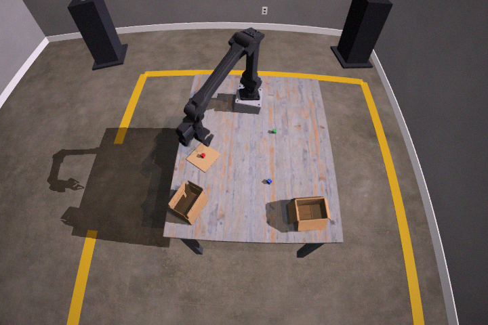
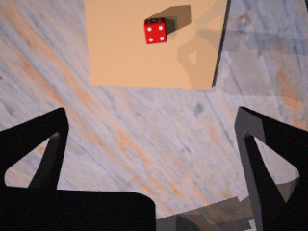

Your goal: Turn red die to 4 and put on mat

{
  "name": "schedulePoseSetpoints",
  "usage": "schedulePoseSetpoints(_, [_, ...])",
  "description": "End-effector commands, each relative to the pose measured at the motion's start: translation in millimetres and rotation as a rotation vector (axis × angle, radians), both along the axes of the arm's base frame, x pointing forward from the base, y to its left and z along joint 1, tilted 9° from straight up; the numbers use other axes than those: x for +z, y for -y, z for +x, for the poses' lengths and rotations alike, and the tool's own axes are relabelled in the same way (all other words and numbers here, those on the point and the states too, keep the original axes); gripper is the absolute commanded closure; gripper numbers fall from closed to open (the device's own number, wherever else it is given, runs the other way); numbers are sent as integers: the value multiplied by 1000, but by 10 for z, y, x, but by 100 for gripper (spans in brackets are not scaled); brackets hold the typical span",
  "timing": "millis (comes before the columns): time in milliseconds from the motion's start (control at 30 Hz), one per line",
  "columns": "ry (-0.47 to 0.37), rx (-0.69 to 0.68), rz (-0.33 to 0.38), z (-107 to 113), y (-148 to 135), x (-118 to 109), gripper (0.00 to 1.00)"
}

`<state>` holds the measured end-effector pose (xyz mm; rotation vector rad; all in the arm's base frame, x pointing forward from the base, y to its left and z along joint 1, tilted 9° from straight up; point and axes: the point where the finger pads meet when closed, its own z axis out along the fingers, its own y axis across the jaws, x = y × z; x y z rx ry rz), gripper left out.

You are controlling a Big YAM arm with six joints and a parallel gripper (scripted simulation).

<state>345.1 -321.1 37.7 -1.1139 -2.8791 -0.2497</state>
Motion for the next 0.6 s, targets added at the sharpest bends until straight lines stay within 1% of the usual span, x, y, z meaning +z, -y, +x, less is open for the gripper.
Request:
schedulePoseSetpoints(0, [71,-7,-76,146,310,545,0])
schedulePoseSetpoints(33, [71,-7,-76,143,314,585,0])
schedulePoseSetpoints(100, [71,-7,-76,143,314,585,0])
schedulePoseSetpoints(233, [71,-7,-77,133,328,716,0])
schedulePoseSetpoints(333, [71,-9,-77,128,334,774,0])
schedulePoseSetpoints(567, [76,-9,-82,140,346,797,0])
